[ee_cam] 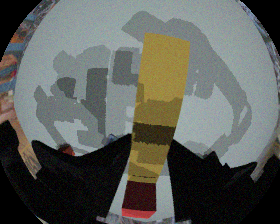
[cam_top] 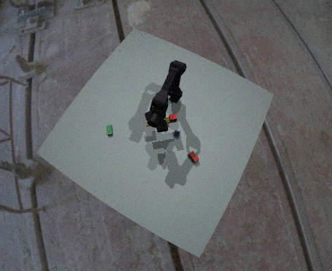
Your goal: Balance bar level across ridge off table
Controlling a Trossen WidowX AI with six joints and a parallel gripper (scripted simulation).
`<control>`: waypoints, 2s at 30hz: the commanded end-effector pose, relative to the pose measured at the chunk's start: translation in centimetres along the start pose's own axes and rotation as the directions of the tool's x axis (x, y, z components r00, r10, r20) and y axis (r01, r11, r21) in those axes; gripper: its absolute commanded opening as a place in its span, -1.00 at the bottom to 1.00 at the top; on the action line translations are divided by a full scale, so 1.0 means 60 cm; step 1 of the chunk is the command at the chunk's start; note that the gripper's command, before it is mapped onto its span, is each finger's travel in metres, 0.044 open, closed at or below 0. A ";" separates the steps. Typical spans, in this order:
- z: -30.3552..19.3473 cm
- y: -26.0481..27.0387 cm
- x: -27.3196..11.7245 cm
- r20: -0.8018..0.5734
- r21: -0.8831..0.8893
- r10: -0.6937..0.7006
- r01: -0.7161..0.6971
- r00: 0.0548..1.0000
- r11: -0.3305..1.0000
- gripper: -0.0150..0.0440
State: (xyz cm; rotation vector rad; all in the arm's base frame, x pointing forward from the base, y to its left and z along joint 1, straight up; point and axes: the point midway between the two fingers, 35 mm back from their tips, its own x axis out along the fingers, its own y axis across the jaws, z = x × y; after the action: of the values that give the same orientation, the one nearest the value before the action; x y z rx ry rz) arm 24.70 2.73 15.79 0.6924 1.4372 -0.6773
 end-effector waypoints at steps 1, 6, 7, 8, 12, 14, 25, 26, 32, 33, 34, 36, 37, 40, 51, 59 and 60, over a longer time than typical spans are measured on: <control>-0.012 0.014 -0.002 -0.003 -0.138 0.004 -0.004 1.000 0.990 -0.49; -0.029 0.033 -0.003 -0.004 -0.331 0.005 -0.006 1.000 0.943 -0.49; -0.033 0.037 -0.003 -0.004 -0.369 0.005 -0.006 1.000 0.929 -0.49; -0.037 0.041 -0.003 -0.004 -0.406 0.005 -0.007 1.000 0.914 -0.49; -0.052 0.057 -0.004 -0.005 -0.546 0.006 -0.008 1.000 0.838 -0.49; -0.061 0.066 -0.005 -0.006 -0.611 0.007 -0.009 1.000 0.792 -0.49; -0.109 0.114 -0.006 -0.009 -0.854 0.009 -0.012 1.000 0.520 -0.49; -0.114 0.119 -0.006 -0.009 -0.869 0.010 -0.013 1.000 0.495 -0.49; -0.138 0.138 -0.007 -0.011 -0.913 0.011 -0.014 1.000 0.407 -0.49; -0.141 0.139 -0.007 -0.011 -0.914 0.011 -0.014 1.000 0.405 -0.49; -0.141 0.139 -0.007 -0.011 -0.914 0.011 -0.014 1.000 0.405 -0.49; -0.141 0.140 -0.004 -0.011 -0.914 0.011 -0.014 1.000 0.405 -0.49; -0.141 0.140 -0.003 -0.011 -0.914 0.011 -0.014 1.000 0.405 -0.49; -0.142 0.141 0.005 -0.011 -0.914 0.011 -0.014 1.000 0.405 -0.49; -0.144 0.143 0.034 -0.011 -0.914 0.011 -0.014 1.000 0.405 -0.49; -0.146 0.143 0.056 -0.011 -0.915 0.011 -0.014 1.000 0.404 -0.49; -0.146 0.143 0.059 -0.011 -0.915 0.011 -0.014 1.000 0.404 -0.49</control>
State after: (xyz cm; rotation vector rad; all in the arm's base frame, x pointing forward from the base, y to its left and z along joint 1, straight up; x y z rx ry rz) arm 25.96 14.91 12.84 -0.2094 1.5260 0.2240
